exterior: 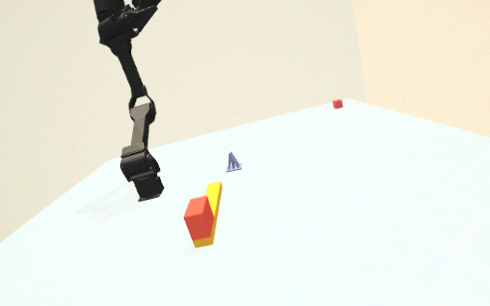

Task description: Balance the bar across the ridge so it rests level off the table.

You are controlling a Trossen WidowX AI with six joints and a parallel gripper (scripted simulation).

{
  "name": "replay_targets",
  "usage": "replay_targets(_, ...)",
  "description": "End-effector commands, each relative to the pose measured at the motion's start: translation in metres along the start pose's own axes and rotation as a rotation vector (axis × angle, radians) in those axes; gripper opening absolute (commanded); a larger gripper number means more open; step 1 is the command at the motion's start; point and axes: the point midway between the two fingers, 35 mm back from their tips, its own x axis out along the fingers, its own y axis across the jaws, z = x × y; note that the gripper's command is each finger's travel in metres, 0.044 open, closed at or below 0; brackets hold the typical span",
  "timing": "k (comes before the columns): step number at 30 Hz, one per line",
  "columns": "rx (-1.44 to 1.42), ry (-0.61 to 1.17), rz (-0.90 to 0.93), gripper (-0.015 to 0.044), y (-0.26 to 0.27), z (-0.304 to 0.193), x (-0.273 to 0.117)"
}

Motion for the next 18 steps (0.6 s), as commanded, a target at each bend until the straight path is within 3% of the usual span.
replay_targets(1,-0.002,0.0,-0.001,0.0374,-0.001,0.001,0.0)
replay_targets(4,-0.031,-0.004,-0.017,0.0315,-0.012,0.01,0.002)
replay_targets(18,-0.22,0.032,-0.132,0.0315,-0.082,0.05,0.02)
